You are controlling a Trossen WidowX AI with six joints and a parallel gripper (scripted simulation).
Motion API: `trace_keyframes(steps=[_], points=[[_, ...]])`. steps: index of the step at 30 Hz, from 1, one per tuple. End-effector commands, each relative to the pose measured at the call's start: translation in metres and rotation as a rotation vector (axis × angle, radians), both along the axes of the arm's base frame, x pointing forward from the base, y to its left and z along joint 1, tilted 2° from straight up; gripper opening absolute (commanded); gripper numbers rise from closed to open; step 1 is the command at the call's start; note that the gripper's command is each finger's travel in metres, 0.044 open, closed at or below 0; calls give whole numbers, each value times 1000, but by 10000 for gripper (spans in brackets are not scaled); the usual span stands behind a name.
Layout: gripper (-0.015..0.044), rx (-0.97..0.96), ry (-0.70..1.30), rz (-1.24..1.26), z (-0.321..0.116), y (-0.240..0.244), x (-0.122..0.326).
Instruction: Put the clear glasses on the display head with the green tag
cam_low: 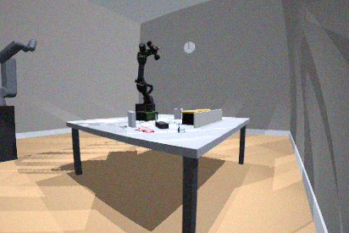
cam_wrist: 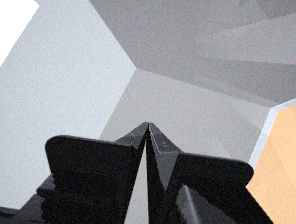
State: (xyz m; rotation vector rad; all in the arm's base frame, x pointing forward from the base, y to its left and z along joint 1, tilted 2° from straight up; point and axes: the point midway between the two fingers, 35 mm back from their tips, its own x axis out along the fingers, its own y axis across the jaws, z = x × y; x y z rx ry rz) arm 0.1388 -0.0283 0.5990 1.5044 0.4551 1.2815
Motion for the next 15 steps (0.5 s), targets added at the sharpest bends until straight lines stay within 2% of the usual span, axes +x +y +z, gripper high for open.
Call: trace_keyframes(steps=[1,8,15], points=[[0,-103,-65,-121,2,27,-30],[0,-283,-109,-344,-4,80,-49],[0,-487,-83,-562,-25,130,-24]])
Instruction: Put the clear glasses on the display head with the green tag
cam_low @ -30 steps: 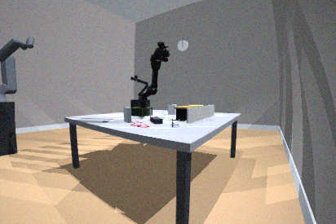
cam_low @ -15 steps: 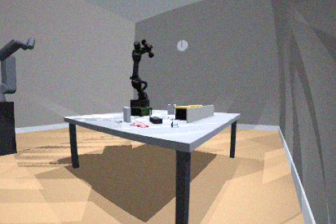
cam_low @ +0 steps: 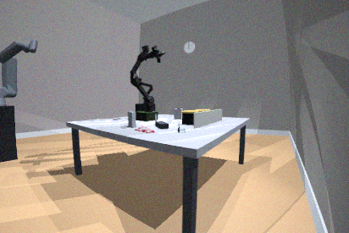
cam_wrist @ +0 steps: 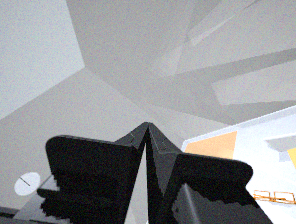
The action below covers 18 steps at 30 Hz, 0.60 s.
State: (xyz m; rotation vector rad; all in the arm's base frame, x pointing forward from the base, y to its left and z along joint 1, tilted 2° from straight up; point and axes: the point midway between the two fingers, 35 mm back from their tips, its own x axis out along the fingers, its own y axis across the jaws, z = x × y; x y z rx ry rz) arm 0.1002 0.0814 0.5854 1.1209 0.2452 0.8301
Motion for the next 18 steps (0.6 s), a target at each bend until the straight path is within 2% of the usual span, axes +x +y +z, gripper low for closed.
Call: trace_keyframes(steps=[1,10,18], points=[[0,-110,28,-131,-16,26,21],[0,-328,175,-437,-64,46,105],[0,-459,404,-690,-123,7,191]])
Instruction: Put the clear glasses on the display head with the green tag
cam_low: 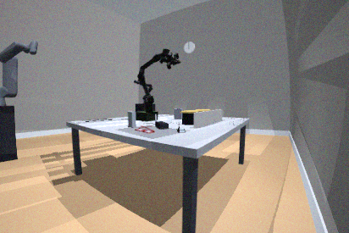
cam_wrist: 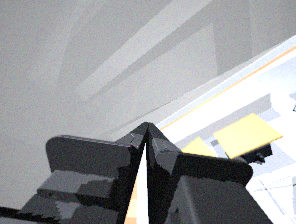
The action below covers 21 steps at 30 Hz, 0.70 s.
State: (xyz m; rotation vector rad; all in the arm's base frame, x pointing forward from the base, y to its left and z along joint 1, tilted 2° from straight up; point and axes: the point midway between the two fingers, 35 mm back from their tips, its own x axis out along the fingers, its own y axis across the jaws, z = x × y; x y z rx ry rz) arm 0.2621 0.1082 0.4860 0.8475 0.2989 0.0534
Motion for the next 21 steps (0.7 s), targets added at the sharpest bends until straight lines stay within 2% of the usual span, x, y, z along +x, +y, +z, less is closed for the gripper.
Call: trace_keyframes(steps=[1,11,16,21], points=[[0,-35,111,-131,-31,-28,38],[0,-22,409,-478,-116,-147,102],[0,55,556,-653,-161,-220,106],[0,161,706,-820,-209,-295,90]])
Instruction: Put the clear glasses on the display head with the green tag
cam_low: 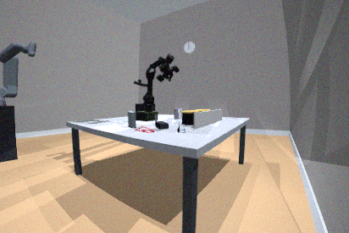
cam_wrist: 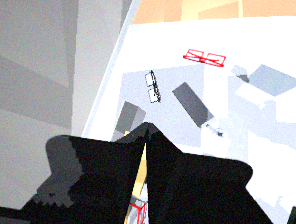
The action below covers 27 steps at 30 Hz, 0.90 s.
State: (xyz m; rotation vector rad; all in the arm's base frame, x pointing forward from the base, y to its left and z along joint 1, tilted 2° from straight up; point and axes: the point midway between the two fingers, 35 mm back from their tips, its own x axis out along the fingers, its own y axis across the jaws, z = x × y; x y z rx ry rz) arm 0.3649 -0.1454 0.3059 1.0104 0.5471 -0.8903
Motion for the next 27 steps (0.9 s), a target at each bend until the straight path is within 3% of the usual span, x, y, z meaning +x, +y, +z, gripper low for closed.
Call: trace_keyframes(steps=[1,10,17,27], points=[[0,87,97,-146,-38,-55,-19],[0,347,280,-488,-125,-165,-104],[0,581,346,-726,-181,-212,-190],[0,587,347,-732,-188,-213,-192]])
